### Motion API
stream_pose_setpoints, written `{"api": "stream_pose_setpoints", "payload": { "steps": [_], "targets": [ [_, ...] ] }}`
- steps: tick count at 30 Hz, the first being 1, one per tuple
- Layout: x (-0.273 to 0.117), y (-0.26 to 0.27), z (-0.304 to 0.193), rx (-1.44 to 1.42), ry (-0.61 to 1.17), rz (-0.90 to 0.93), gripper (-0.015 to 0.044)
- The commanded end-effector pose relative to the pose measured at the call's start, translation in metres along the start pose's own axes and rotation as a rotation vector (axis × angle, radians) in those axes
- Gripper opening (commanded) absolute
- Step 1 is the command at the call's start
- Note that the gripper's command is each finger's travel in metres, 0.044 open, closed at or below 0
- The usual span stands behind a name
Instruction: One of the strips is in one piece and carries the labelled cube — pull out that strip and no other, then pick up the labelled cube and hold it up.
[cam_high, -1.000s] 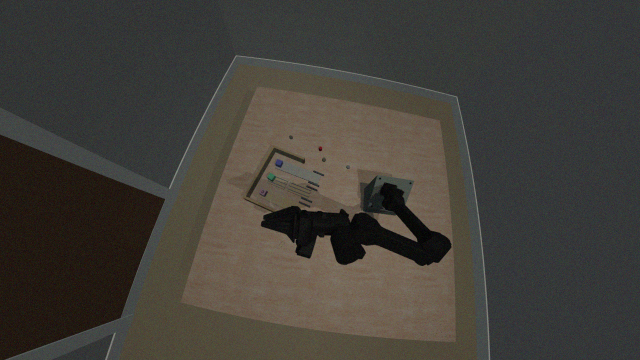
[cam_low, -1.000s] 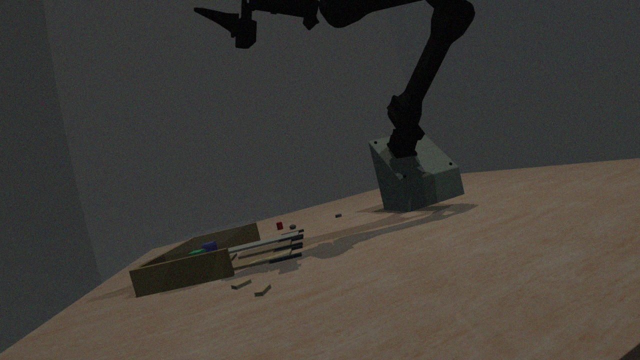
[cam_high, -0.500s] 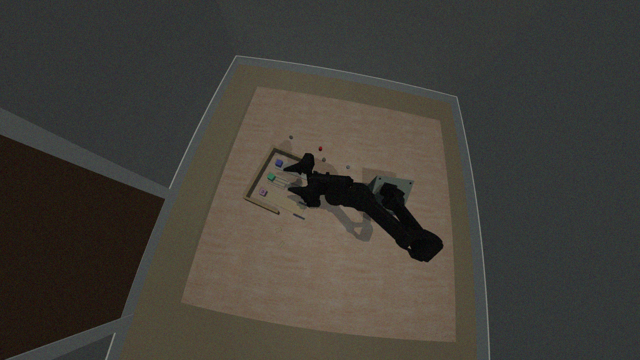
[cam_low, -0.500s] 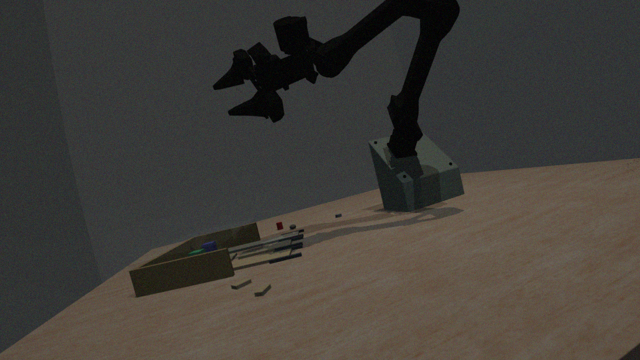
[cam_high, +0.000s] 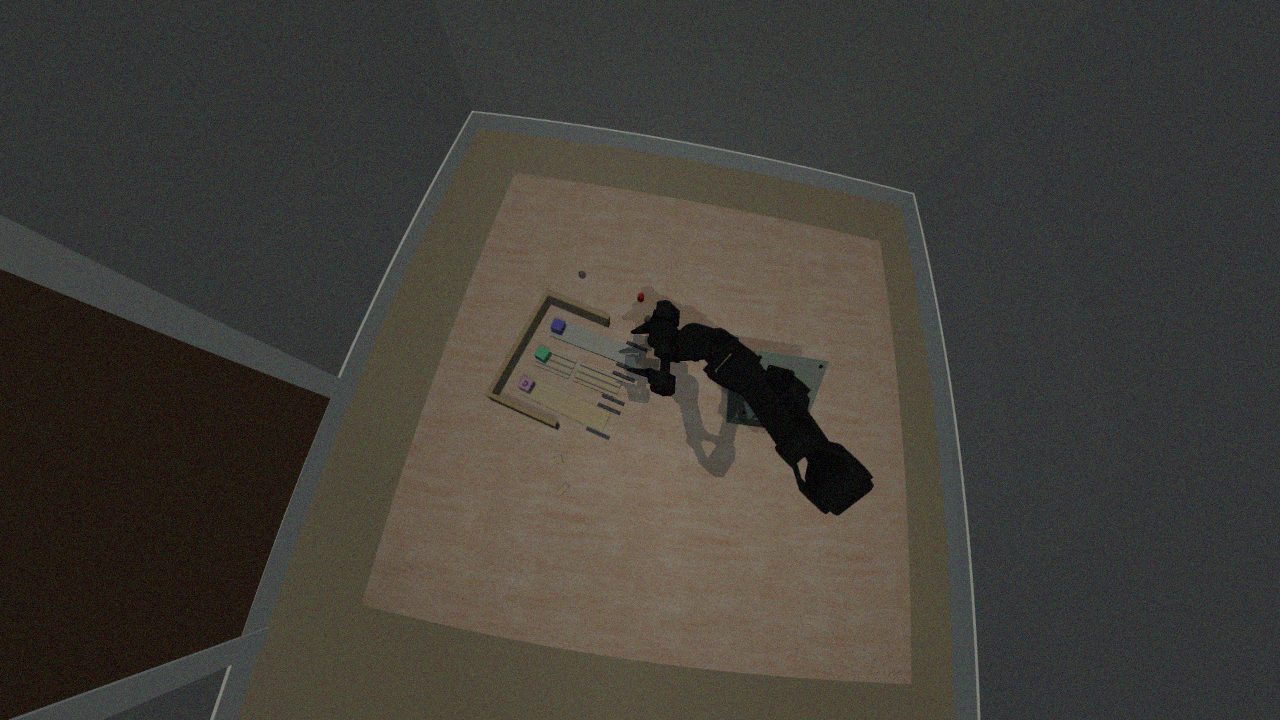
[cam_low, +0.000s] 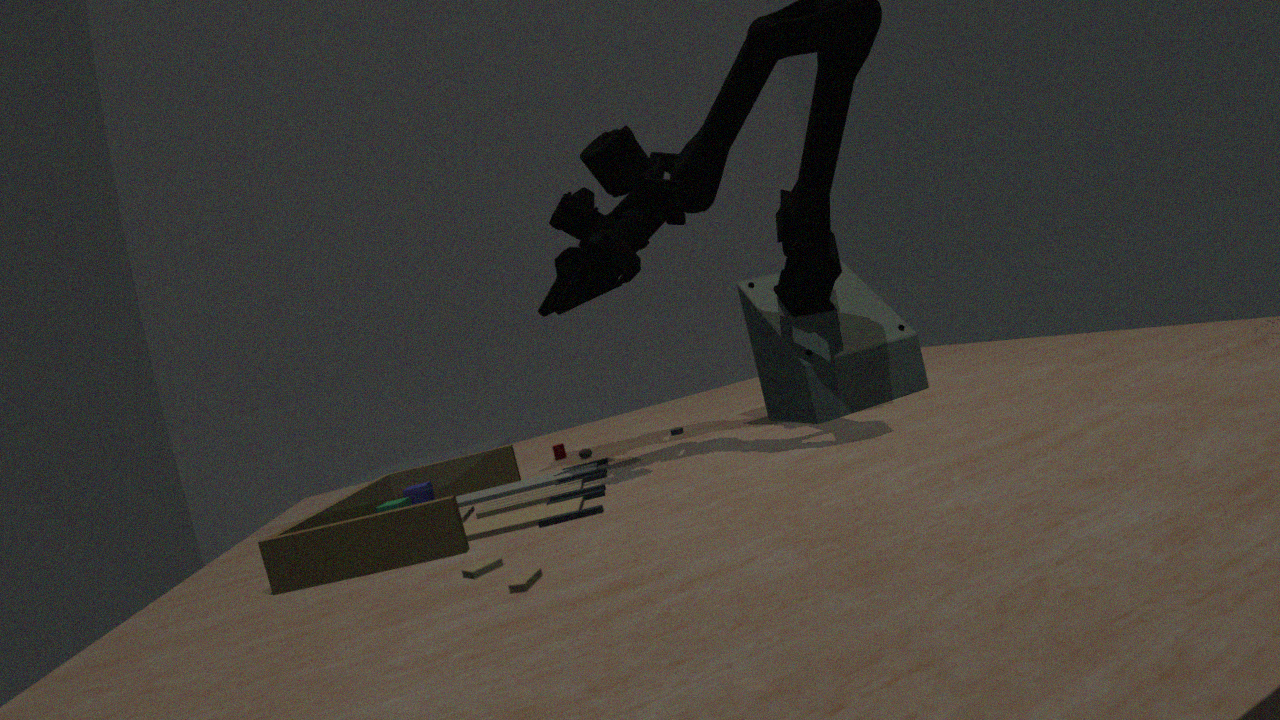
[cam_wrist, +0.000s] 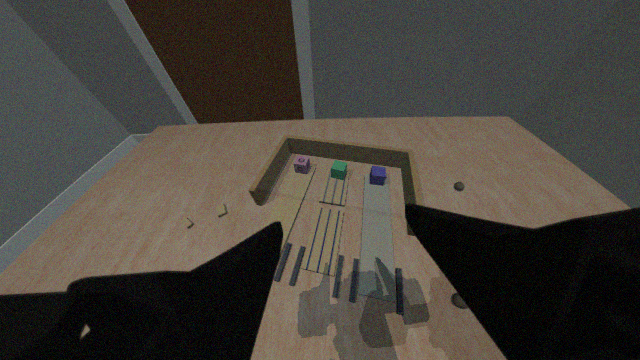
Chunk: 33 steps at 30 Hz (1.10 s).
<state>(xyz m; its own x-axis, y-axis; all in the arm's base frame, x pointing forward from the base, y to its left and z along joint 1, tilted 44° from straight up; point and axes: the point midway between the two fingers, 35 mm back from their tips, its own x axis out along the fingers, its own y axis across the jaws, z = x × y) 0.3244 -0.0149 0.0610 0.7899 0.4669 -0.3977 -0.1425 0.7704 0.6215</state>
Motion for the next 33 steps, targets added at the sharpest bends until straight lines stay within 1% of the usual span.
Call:
{"api": "stream_pose_setpoints", "payload": {
  "steps": [1,21,24,26,33],
  "targets": [
    [-0.004,-0.001,-0.014,0.102,0.022,0.021,0.0400],
    [-0.004,-0.001,-0.014,0.102,0.022,0.021,0.0400],
    [0.003,-0.001,-0.013,0.119,0.048,0.017,0.0321],
    [0.015,-0.001,-0.011,0.148,0.096,0.008,0.0269],
    [0.069,0.018,-0.008,0.244,0.363,0.006,0.0085]
  ]
}}
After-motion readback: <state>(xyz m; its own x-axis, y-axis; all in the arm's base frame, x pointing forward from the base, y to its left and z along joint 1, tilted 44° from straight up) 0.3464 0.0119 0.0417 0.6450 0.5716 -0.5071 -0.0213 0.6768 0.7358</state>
